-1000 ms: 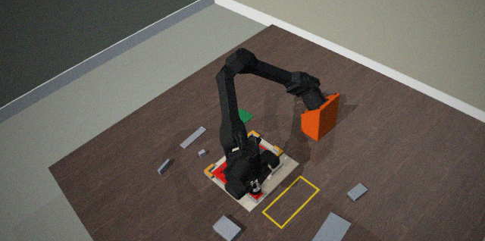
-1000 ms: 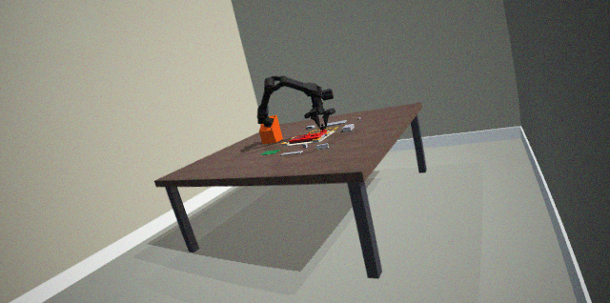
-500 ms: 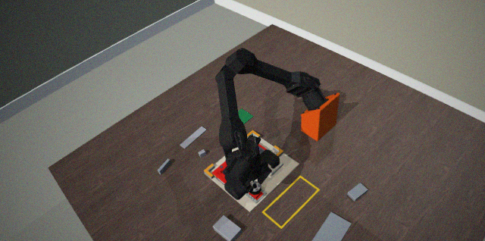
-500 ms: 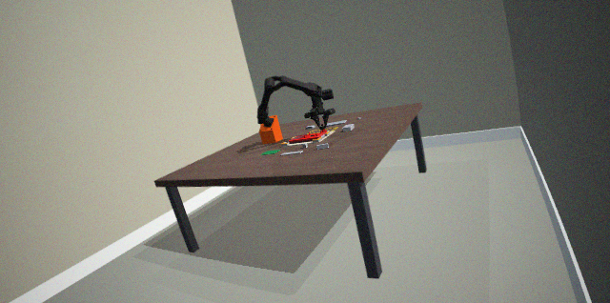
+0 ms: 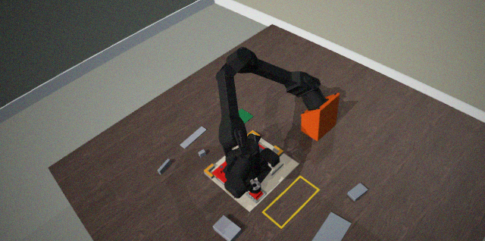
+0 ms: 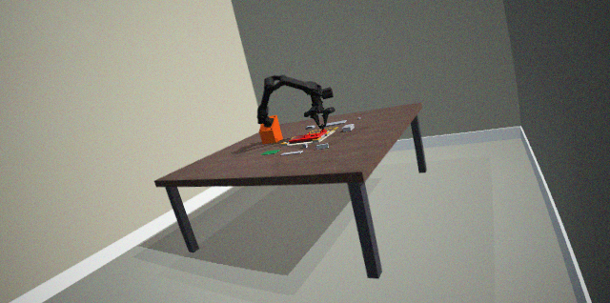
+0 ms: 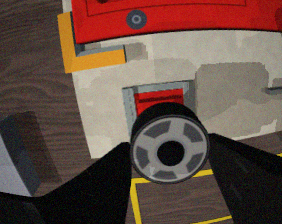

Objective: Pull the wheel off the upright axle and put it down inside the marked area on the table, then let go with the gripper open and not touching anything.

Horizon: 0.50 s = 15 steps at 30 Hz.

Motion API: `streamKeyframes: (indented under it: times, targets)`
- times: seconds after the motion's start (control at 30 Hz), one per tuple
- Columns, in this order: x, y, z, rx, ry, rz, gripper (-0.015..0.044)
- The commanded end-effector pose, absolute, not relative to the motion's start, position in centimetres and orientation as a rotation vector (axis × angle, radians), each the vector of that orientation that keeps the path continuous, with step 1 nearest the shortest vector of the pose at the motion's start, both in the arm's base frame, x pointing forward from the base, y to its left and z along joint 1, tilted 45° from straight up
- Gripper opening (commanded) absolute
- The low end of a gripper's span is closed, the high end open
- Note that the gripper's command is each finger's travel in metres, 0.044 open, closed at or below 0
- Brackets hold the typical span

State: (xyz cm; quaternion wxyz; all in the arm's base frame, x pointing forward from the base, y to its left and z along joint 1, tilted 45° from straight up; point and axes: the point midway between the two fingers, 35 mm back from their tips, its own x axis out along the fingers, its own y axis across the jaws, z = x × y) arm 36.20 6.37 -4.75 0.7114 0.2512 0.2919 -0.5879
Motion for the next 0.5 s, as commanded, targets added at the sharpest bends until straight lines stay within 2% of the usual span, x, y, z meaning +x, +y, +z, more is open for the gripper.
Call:
streamKeyframes:
  times: [0.0, 0.47]
  targets:
    - [36.18, 6.89, -4.47, 0.56, 0.648, -1.295, 0.0]
    - [36.1, 7.21, -4.15, 0.559, 0.648, -1.295, 0.0]
